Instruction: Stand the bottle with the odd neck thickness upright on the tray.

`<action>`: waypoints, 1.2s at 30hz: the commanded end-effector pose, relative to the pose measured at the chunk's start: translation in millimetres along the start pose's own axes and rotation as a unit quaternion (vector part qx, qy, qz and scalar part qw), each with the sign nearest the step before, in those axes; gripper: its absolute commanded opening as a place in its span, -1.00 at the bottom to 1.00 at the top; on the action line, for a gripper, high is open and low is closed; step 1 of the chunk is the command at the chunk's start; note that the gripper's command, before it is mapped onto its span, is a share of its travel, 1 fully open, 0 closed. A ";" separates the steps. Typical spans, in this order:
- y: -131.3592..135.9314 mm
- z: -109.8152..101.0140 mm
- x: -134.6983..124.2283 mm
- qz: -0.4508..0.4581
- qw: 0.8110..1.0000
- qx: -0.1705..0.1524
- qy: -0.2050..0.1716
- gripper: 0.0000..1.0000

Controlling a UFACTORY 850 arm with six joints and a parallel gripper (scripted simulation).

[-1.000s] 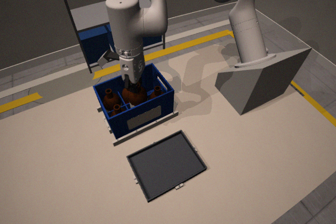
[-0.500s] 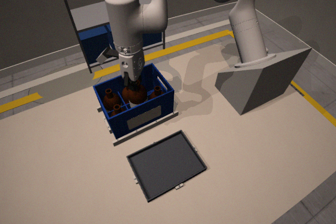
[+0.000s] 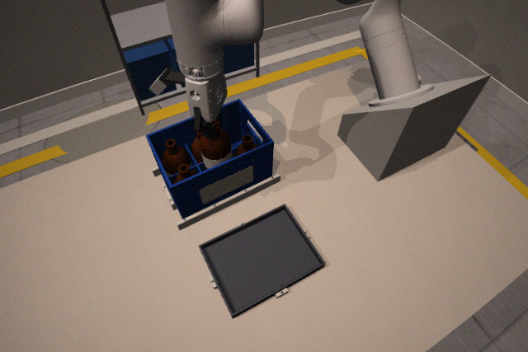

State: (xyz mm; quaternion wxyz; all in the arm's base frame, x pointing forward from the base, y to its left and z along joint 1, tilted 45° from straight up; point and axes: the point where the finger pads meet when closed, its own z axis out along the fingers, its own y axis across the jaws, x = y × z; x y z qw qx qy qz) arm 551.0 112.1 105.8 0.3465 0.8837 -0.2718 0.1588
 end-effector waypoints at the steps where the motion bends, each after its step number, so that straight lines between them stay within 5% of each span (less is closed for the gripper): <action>1: -0.4 -4.7 0.4 0.000 1.000 0.001 0.000 -1.00; 36: -0.4 -12.1 0.4 0.000 1.000 0.001 0.000 -1.00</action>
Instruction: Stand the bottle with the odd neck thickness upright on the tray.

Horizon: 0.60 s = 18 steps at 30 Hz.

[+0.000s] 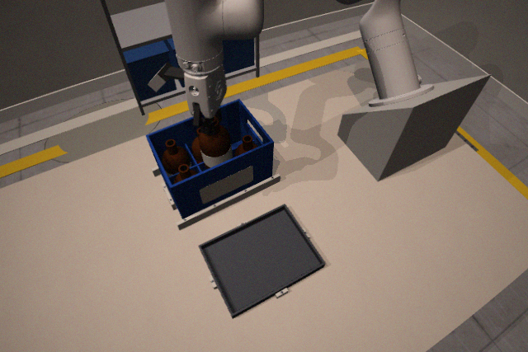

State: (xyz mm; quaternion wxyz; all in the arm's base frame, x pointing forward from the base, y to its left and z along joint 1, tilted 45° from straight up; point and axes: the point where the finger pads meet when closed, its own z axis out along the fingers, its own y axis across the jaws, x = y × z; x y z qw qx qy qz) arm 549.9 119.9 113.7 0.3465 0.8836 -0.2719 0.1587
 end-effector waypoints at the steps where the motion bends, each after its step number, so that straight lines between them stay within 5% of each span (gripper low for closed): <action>1: -0.5 -1.0 0.4 0.000 1.000 0.001 0.000 -1.00; 18: -0.4 -7.8 0.4 0.000 1.000 0.001 0.000 -1.00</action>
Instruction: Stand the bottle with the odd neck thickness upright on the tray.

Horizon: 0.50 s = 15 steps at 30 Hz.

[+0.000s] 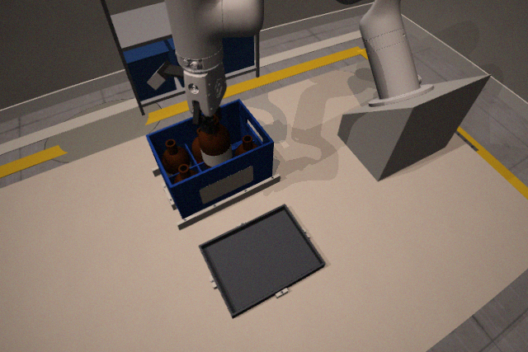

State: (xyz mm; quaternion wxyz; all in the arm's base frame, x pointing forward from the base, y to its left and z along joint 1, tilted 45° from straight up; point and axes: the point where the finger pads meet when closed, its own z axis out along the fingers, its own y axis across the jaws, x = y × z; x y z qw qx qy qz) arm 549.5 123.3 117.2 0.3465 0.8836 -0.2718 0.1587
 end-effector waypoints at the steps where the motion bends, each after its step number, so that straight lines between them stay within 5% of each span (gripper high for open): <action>1: -0.4 -3.8 0.4 0.000 1.000 0.001 0.000 -1.00; 15: -0.4 -17.4 0.4 0.000 1.000 0.001 0.000 -1.00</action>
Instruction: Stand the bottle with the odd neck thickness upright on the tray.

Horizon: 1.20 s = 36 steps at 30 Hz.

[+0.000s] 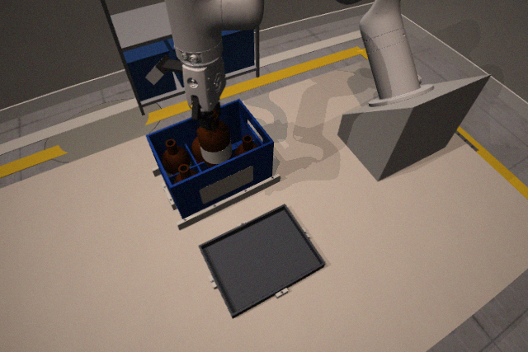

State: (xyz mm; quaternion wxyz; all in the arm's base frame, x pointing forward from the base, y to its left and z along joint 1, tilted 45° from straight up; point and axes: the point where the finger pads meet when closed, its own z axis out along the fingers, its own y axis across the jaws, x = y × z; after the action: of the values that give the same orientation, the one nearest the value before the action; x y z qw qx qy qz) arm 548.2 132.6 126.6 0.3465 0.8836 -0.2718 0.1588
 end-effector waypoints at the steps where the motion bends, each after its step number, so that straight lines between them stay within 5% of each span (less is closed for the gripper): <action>1: -0.4 -5.4 0.4 0.000 1.000 0.001 0.000 -1.00; 36: -0.4 -22.8 0.4 0.000 1.000 0.001 0.000 -1.00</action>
State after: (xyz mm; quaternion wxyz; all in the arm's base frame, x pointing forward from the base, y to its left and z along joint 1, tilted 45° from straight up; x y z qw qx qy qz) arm 546.2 147.8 142.1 0.3466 0.8836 -0.2718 0.1587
